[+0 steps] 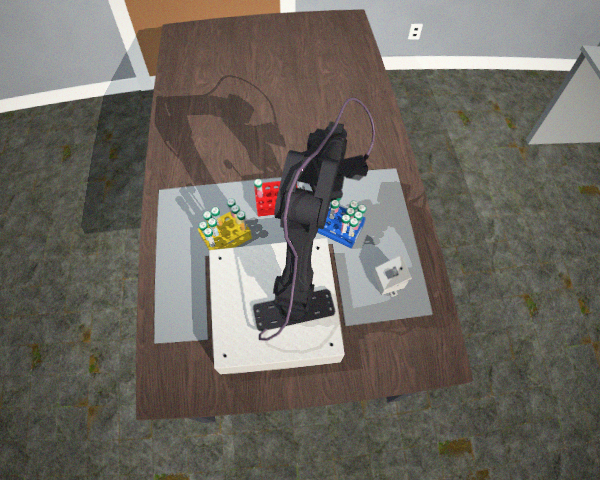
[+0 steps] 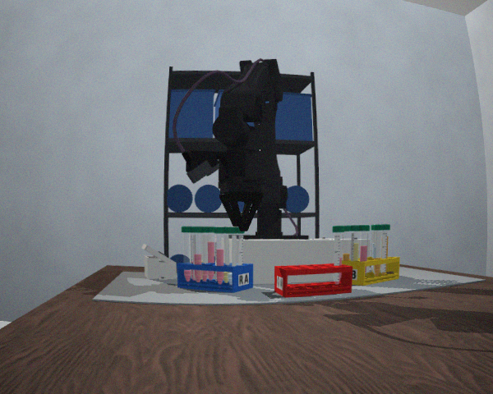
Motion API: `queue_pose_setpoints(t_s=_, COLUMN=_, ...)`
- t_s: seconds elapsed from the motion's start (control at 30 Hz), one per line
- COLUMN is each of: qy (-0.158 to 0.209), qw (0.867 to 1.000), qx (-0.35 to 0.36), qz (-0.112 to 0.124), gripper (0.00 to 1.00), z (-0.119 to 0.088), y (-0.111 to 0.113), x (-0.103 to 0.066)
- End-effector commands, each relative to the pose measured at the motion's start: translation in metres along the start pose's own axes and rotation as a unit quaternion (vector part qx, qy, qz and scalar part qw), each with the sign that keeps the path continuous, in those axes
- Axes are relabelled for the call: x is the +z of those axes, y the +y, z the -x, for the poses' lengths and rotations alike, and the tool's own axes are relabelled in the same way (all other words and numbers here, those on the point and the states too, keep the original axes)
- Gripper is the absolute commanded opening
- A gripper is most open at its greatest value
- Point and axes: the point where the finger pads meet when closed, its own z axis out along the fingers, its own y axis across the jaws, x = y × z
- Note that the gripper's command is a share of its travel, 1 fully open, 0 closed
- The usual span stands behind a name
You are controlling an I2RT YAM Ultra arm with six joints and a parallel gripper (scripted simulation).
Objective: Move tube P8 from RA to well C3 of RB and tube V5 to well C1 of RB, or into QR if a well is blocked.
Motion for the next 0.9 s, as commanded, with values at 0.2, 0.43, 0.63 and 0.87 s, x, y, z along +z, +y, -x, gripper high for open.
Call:
queue_pose_setpoints(t_s=0.2, qy=-0.003, qw=1.0, qx=0.001, qz=-0.005, gripper=0.3, z=0.0, y=-0.003, x=0.0)
queue_pose_setpoints(t_s=0.43, qy=-0.013, qw=1.0, qx=0.002, qz=0.004, gripper=0.3, z=0.003, y=0.002, x=-0.016)
queue_pose_setpoints(t_s=0.63, qy=-0.013, qw=1.0, qx=0.0, qz=0.004, gripper=0.3, z=0.003, y=0.005, x=-0.029)
queue_pose_setpoints(t_s=0.87, qy=-0.013, qw=1.0, qx=0.0, qz=0.004, gripper=0.3, z=0.002, y=0.005, x=-0.045)
